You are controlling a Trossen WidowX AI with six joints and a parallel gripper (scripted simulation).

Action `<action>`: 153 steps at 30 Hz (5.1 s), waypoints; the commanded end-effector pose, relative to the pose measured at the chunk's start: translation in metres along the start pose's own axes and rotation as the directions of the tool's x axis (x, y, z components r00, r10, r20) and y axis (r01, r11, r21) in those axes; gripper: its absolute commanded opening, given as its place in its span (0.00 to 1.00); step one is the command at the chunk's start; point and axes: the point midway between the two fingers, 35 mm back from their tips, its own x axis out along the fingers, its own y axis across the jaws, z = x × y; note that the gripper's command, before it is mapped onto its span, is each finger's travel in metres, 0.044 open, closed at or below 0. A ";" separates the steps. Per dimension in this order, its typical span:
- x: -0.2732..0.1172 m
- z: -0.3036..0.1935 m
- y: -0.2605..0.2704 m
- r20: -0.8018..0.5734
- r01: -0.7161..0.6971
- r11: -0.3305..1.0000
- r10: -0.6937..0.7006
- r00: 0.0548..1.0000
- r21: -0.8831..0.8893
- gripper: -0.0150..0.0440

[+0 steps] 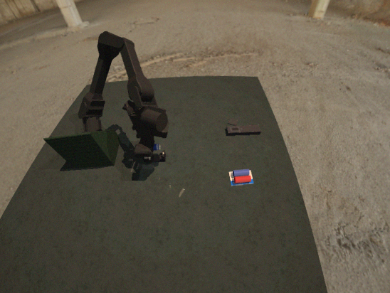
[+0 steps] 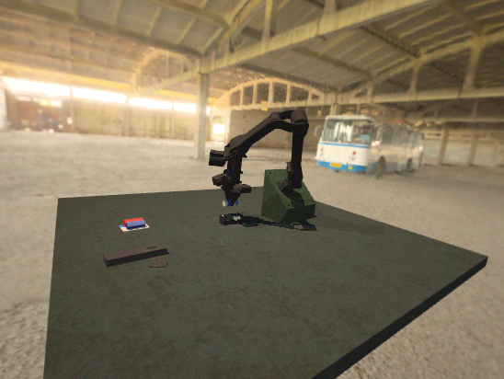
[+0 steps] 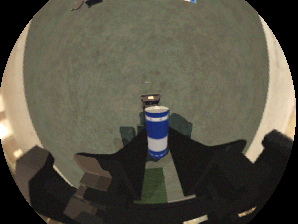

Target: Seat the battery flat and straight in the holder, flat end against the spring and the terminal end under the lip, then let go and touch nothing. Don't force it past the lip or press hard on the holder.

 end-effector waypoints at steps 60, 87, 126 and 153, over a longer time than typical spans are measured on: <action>0.054 -0.006 0.002 0.398 0.035 0.999 -0.039 0.916 0.019 0.40; 0.059 -0.023 0.006 0.427 0.037 0.999 -0.045 0.903 0.028 0.40; 0.064 -0.020 -0.005 0.335 0.064 0.997 -0.073 0.940 0.038 0.40; 0.069 -0.016 -0.004 0.188 0.062 0.998 -0.065 0.980 0.020 0.40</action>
